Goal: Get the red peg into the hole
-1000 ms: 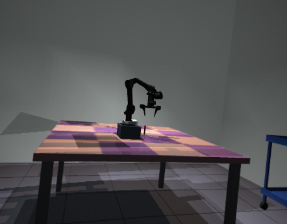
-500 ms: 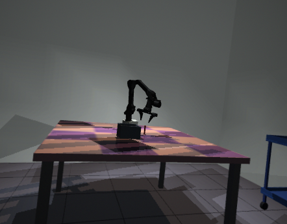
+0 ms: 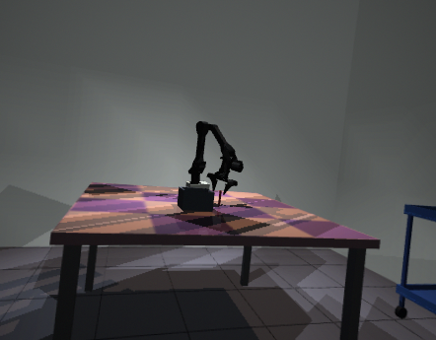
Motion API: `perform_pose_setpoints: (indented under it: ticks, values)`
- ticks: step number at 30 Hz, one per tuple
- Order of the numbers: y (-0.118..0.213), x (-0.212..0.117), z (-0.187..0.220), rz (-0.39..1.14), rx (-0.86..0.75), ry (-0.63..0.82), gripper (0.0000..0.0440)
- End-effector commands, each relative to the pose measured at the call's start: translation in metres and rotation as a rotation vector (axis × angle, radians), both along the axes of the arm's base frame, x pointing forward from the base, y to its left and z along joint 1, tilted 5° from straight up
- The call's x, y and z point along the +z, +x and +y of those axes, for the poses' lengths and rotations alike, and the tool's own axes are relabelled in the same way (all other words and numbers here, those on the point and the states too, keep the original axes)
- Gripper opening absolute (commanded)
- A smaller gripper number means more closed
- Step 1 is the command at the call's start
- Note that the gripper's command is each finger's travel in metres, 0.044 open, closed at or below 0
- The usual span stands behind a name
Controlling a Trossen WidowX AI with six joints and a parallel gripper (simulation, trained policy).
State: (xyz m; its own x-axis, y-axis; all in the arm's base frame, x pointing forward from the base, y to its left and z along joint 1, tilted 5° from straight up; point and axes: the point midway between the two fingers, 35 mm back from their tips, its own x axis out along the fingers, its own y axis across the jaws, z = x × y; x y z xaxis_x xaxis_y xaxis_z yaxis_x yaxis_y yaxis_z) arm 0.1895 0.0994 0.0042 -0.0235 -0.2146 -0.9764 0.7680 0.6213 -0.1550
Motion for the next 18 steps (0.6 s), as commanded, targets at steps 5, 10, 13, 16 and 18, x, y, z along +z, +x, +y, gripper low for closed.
perform_pose_setpoints:
  ticks: [5,10,13,16,18]
  values:
    - [-0.007,-0.021,0.000,-0.012,-0.035,0.017,0.0333]
    - [-0.014,-0.030,0.000,-0.006,-0.049,0.022,0.0263]
    - [-0.017,-0.034,0.000,0.009,-0.065,0.028,0.0194]
    - [-0.017,-0.036,0.001,0.024,-0.072,0.038,0.0120]
    - [-0.017,-0.036,0.002,0.036,-0.073,0.046,0.0068]
